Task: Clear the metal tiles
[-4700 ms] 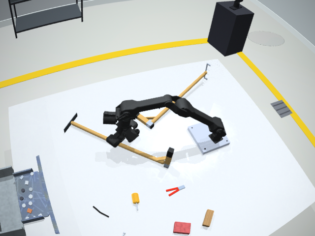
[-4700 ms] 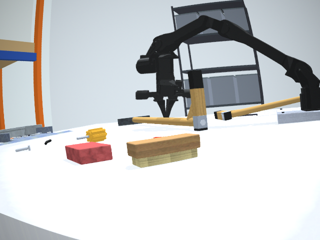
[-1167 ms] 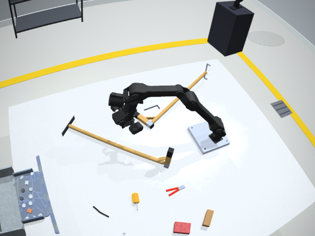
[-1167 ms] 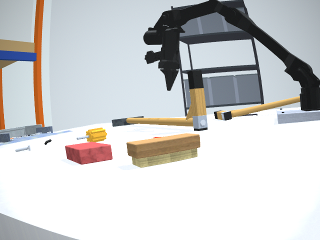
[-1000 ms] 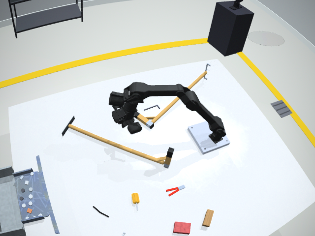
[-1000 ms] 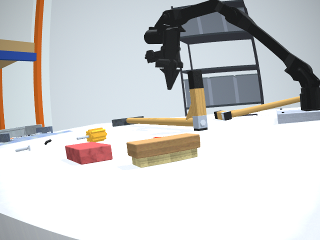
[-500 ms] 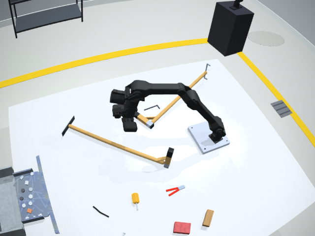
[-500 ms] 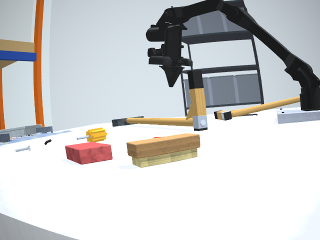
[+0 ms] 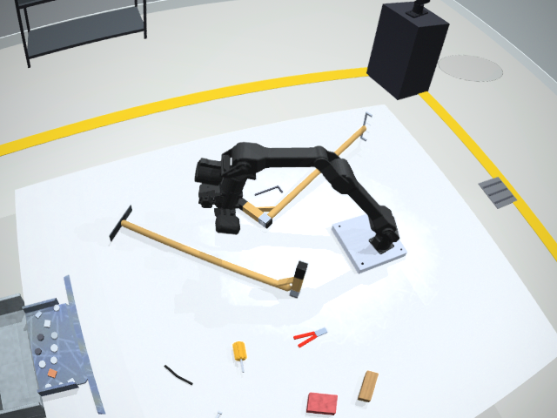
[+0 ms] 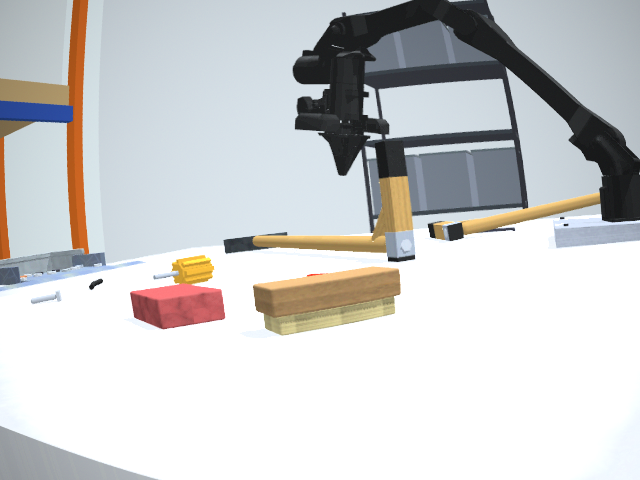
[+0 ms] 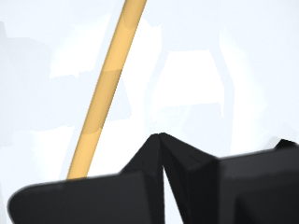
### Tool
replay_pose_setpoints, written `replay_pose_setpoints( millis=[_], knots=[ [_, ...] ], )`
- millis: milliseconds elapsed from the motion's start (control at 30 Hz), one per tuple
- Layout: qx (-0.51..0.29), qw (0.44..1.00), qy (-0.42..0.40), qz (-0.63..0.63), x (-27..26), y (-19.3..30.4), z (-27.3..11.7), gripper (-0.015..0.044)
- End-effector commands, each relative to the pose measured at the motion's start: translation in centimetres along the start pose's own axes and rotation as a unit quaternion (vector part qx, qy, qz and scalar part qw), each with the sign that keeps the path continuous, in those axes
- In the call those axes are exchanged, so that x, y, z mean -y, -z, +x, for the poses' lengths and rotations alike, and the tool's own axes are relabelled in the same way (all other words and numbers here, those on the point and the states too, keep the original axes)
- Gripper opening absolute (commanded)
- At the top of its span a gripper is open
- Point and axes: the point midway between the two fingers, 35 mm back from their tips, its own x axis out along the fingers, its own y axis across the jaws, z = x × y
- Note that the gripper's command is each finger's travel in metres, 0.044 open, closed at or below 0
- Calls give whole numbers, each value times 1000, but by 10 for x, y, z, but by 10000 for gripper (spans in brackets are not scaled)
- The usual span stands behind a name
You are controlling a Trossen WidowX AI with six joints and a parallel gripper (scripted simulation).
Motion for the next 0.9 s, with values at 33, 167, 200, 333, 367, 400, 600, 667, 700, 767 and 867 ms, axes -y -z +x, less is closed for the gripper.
replay_pose_setpoints(
  millis=[33,167,200,333,367,400,600,667,700,767,867],
  knots=[
    [-4,1000,-2,5,-1,2,11,0],
    [-4,1000,-2,7,-1,3,19,0],
    [-4,1000,-2,7,-1,3,21,0],
    [-4,1000,-2,9,-1,4,28,0],
    [-4,1000,-2,10,-1,4,30,0],
    [-4,1000,-2,10,-1,5,32,0],
    [-4,1000,-2,13,-1,7,44,0],
    [-4,1000,-2,14,-1,7,47,0],
    [-4,1000,-2,15,-1,8,49,0],
    [-4,1000,-2,16,-1,9,53,0],
    [-4,1000,-2,17,-1,10,58,0]
  ],
)
